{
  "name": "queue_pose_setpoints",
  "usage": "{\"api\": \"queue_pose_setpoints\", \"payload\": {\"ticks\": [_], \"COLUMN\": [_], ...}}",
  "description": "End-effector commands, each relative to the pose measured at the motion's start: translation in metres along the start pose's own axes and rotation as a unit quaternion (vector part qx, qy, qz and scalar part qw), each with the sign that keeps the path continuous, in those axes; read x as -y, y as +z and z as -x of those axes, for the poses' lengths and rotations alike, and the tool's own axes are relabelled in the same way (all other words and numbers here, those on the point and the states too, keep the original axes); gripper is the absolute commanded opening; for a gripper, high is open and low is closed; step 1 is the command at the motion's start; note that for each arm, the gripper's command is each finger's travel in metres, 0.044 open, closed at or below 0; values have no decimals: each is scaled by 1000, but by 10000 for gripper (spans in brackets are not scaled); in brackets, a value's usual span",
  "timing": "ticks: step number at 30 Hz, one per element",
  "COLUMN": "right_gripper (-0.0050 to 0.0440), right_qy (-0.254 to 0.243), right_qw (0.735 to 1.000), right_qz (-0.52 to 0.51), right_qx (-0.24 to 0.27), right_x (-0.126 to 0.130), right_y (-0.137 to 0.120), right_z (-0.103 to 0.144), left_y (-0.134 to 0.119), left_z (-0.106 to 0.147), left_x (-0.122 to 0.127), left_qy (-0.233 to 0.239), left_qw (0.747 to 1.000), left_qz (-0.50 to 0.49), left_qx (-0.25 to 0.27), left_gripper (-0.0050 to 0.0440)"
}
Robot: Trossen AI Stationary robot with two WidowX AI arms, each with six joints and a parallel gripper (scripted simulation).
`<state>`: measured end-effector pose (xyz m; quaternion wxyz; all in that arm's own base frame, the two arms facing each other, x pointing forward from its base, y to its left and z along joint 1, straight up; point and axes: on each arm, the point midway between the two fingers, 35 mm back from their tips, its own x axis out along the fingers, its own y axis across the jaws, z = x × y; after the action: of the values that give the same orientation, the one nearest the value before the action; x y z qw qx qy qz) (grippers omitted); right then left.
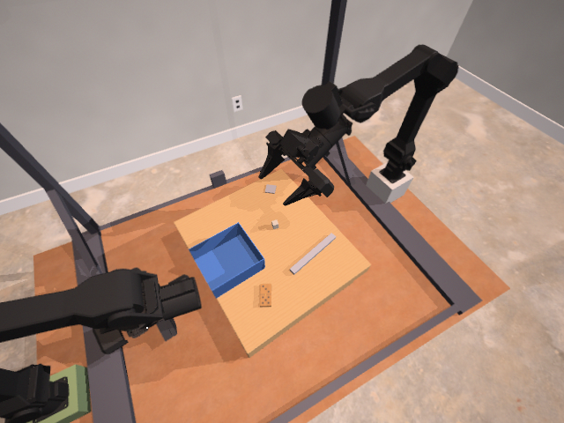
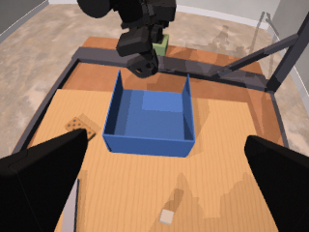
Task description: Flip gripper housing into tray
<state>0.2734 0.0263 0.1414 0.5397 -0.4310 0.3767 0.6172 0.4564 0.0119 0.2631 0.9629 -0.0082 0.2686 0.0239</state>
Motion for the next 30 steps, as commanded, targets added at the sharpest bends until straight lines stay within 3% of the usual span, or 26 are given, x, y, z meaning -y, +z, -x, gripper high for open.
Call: {"api": "queue_pose_setpoints", "payload": {"ticks": [1,30], "right_gripper": [112,112], "right_qy": [-29,-225], "right_qw": [999,970], "right_qz": [17,89], "right_qx": [-4,-3], "right_x": [2,-8], "right_y": [2,1], "right_z": [7,6], "left_y": [8,8], "left_z": [7,7], "left_x": [0,0], "left_qy": [-2,-2], "left_qw": [1000,1000], "left_qz": [-2,-2], "left_qx": [11,11], "left_gripper": [440,440]}}
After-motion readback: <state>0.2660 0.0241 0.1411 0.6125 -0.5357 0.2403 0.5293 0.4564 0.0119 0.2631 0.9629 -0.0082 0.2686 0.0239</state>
